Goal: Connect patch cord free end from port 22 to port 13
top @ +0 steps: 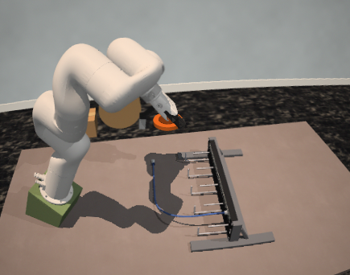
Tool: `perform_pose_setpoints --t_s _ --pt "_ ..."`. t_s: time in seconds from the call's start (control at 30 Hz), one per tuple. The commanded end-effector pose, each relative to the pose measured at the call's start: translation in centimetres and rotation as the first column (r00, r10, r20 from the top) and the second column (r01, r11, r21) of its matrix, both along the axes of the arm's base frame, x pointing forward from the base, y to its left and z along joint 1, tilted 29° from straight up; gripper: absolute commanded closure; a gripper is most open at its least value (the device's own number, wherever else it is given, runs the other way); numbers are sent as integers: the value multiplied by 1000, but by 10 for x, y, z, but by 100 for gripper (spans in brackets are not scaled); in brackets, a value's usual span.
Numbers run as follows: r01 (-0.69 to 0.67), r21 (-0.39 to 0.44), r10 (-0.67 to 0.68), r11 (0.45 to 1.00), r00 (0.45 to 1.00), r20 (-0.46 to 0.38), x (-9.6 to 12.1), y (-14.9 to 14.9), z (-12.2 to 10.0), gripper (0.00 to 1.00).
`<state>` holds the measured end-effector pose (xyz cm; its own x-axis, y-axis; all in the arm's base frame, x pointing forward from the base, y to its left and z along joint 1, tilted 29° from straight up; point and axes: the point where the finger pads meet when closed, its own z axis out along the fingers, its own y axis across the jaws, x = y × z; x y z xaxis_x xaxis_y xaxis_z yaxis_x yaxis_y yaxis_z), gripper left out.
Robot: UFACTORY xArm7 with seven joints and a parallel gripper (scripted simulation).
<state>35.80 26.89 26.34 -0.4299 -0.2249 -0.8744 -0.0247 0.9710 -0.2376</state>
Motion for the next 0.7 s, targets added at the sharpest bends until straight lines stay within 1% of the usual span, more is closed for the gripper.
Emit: perform_pose_setpoints --t_s 0.0,0.23,0.37,0.5,0.67 --pt "18 60 -21 998 999 46 0 0 10 100" --pt "19 63 -22 998 999 47 1 0 10 100" --pt "23 60 -26 998 999 44 8 0 7 100" --pt "23 60 -26 998 999 44 27 -2 -2 100" --pt "23 60 -26 998 999 44 66 -5 -18 100"
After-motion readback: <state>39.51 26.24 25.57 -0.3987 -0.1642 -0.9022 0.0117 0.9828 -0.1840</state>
